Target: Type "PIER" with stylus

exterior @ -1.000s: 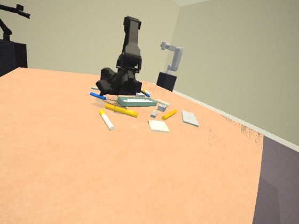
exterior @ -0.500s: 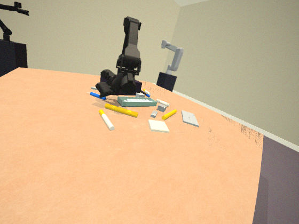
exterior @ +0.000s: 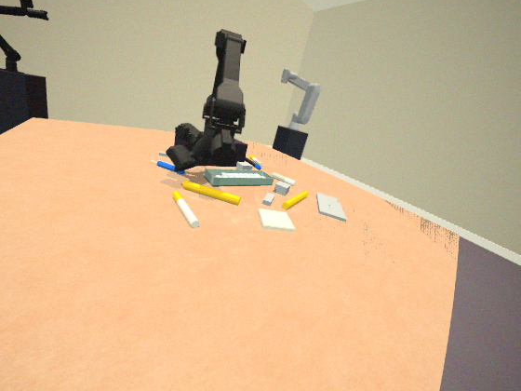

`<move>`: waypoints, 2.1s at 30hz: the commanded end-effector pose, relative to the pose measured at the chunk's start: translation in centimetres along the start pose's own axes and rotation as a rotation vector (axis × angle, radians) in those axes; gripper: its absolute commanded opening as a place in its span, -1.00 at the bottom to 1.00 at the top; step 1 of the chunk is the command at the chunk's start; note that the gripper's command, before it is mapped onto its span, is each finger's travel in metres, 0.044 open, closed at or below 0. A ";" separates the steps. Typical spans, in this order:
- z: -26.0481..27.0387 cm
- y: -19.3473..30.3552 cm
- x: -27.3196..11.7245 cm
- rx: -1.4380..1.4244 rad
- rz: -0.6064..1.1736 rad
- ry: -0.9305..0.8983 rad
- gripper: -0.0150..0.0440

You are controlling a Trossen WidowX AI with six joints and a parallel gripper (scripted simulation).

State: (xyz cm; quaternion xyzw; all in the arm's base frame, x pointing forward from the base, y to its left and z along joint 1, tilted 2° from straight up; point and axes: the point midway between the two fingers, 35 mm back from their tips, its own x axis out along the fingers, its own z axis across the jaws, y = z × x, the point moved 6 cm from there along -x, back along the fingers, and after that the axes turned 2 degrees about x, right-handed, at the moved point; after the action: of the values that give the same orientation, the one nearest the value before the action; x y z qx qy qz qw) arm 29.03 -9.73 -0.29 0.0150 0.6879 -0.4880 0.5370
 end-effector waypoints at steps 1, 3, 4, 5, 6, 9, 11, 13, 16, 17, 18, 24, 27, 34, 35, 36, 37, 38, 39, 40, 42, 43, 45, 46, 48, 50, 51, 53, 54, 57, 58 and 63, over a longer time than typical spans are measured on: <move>0.0 0.0 0.0 0.001 0.000 -0.001 -0.47; 0.0 -0.1 -0.1 0.001 0.000 -0.001 -0.49; 0.0 -0.2 -0.3 0.001 0.001 -0.001 -0.49; 0.1 -0.4 -0.5 0.001 0.001 -0.001 -0.49; 0.1 -0.6 -0.8 0.001 0.001 -0.001 -0.49; 0.2 -1.6 -2.1 0.000 0.001 -0.001 -0.49; 0.2 -2.5 -3.1 0.000 0.001 0.000 -0.49; 0.1 -3.1 -3.8 0.000 0.001 0.000 -0.49; 0.1 -3.2 -3.9 0.000 0.001 0.000 -0.49; 0.1 -3.2 -3.9 0.000 0.001 0.000 -0.49; 0.1 -3.2 -3.9 0.000 0.001 0.000 -0.49; 1.3 -3.1 -3.6 0.088 0.014 0.065 -0.49; 1.9 -3.2 -3.6 0.148 0.019 0.114 -0.49; 3.5 -3.5 -3.4 0.290 0.020 0.230 -0.49; 3.7 -3.6 -3.3 0.310 0.019 0.247 -0.49; 3.9 -3.6 -3.3 0.331 0.018 0.264 -0.49; 4.1 -3.7 -3.3 0.351 0.017 0.281 -0.49; 4.3 -3.8 -3.2 0.372 0.015 0.297 -0.49; 4.5 -3.8 -3.2 0.392 0.014 0.314 -0.49; 4.7 -3.9 -3.1 0.413 0.012 0.331 -0.49; 5.1 -4.1 -3.0 0.454 0.007 0.365 -0.49; 5.3 -4.2 -3.0 0.475 0.004 0.382 -0.49; 5.7 -4.3 -2.9 0.516 -0.003 0.417 -0.49; 5.9 -4.4 -2.8 0.537 -0.006 0.434 -0.49; 6.2 -4.6 -2.7 0.578 -0.014 0.468 -0.49; 6.5 -4.7 -2.7 0.605 -0.020 0.491 -0.49; 6.5 -4.7 -2.6 0.609 -0.021 0.494 -0.49; 6.5 -4.7 -2.6 0.609 -0.021 0.494 -0.49; 6.5 -4.7 -2.6 0.609 -0.021 0.494 -0.49; 6.5 -4.7 -2.6 0.609 -0.021 0.494 -0.49; 6.5 -4.6 -2.5 0.609 -0.021 0.494 -0.49; 6.5 -4.2 -2.0 0.609 -0.021 0.494 -0.49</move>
State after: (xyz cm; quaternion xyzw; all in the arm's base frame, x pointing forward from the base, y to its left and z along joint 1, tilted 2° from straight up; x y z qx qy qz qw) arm 32.29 -15.41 4.97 0.2814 0.6206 -0.6554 0.3258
